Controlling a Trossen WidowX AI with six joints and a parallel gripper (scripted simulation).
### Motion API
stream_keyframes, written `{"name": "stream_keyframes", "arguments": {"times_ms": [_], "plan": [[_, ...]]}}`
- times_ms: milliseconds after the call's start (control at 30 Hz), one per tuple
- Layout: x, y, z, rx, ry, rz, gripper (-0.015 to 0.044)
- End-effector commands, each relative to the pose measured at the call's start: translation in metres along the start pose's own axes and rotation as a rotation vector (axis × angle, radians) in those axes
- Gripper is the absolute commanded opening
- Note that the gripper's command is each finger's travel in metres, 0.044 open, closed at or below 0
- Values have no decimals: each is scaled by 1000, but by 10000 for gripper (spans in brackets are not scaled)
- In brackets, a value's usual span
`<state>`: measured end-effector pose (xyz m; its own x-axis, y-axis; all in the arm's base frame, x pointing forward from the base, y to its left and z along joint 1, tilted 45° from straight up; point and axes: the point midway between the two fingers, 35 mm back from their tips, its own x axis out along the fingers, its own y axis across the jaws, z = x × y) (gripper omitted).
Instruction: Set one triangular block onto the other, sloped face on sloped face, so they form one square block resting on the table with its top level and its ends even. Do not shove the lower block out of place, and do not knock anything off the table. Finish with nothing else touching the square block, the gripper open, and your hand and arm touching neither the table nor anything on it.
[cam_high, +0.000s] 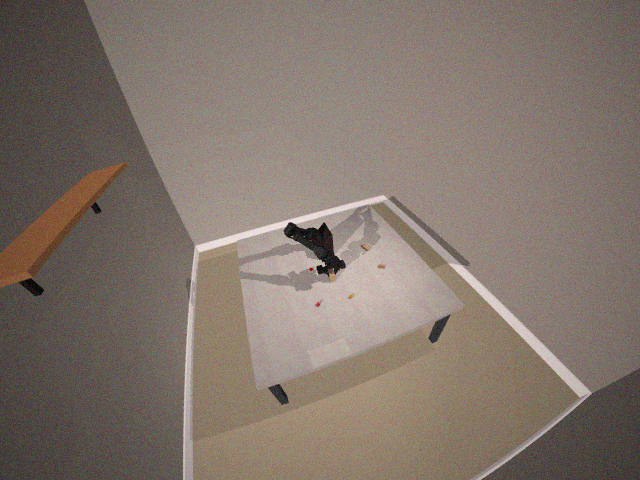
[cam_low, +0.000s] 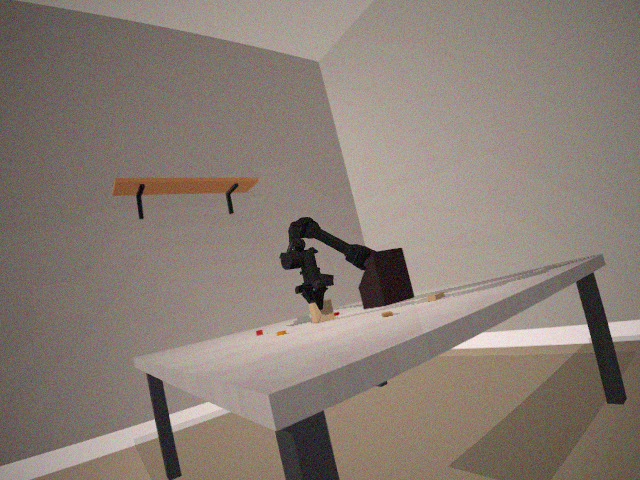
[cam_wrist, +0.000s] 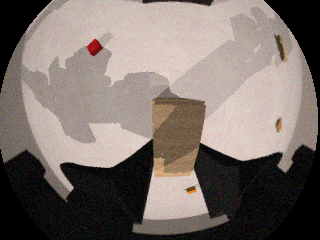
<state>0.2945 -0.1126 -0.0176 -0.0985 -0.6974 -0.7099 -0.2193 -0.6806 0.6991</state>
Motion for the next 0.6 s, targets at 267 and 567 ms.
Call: {"name": "stream_keyframes", "arguments": {"times_ms": [267, 567], "plan": [[1, 1, 0, -3, 3, 4, 0], [2, 0, 1, 0, 1, 0, 0]]}}
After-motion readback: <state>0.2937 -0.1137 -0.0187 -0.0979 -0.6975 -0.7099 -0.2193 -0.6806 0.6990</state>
